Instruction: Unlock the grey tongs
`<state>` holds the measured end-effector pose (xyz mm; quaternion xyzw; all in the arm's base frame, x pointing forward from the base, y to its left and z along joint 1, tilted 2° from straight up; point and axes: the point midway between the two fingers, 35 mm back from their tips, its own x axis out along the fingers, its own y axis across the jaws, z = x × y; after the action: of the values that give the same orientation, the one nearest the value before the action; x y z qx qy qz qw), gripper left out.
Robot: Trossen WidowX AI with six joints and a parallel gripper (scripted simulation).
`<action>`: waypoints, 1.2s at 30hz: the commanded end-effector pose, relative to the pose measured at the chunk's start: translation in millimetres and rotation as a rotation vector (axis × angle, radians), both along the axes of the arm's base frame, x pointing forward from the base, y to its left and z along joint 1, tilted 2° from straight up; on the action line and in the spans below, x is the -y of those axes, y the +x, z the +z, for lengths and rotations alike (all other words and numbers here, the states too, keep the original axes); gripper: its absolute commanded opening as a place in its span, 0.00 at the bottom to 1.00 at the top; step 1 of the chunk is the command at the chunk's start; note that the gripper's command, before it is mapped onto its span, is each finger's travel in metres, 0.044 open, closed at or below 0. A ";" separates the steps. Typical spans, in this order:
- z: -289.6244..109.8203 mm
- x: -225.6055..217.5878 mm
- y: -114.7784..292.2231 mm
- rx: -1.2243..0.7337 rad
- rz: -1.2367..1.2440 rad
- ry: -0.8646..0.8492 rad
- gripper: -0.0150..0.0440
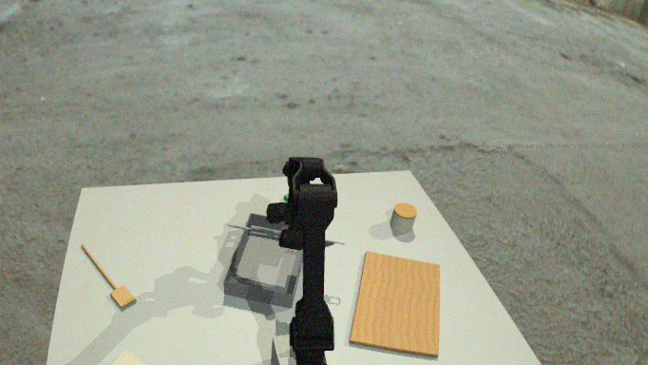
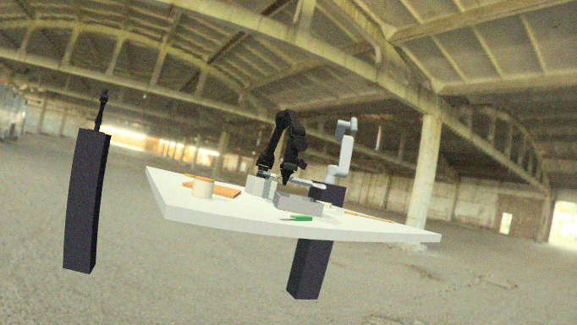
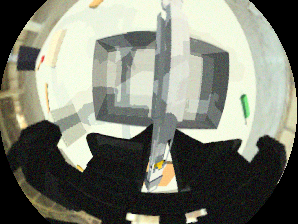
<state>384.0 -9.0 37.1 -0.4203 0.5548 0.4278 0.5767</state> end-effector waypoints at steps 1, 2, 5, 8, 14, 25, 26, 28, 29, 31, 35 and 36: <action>2.7 -1.0 1.2 0.001 0.007 0.010 0.00; 2.7 -1.0 1.2 0.001 0.007 0.010 0.00; 1.7 2.0 -0.1 -0.002 0.014 0.003 0.00; 4.7 11.5 -0.2 0.000 0.055 0.002 0.00; 13.8 40.7 -2.2 0.003 0.184 -0.002 0.00; 31.4 95.3 -13.0 0.011 0.420 -0.010 0.00; 33.1 100.4 -14.6 0.012 0.437 -0.011 0.00; 36.1 109.6 -17.5 0.012 0.482 -0.012 0.00; 37.6 114.2 -19.1 0.013 0.504 -0.012 0.00; 40.6 123.1 -22.3 0.013 0.547 -0.013 0.00; 46.2 139.4 -29.0 0.014 0.629 -0.015 0.00; 47.6 143.4 -30.8 0.015 0.649 -0.015 0.00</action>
<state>356.7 -141.9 78.9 -0.5697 0.4051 0.5738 0.4266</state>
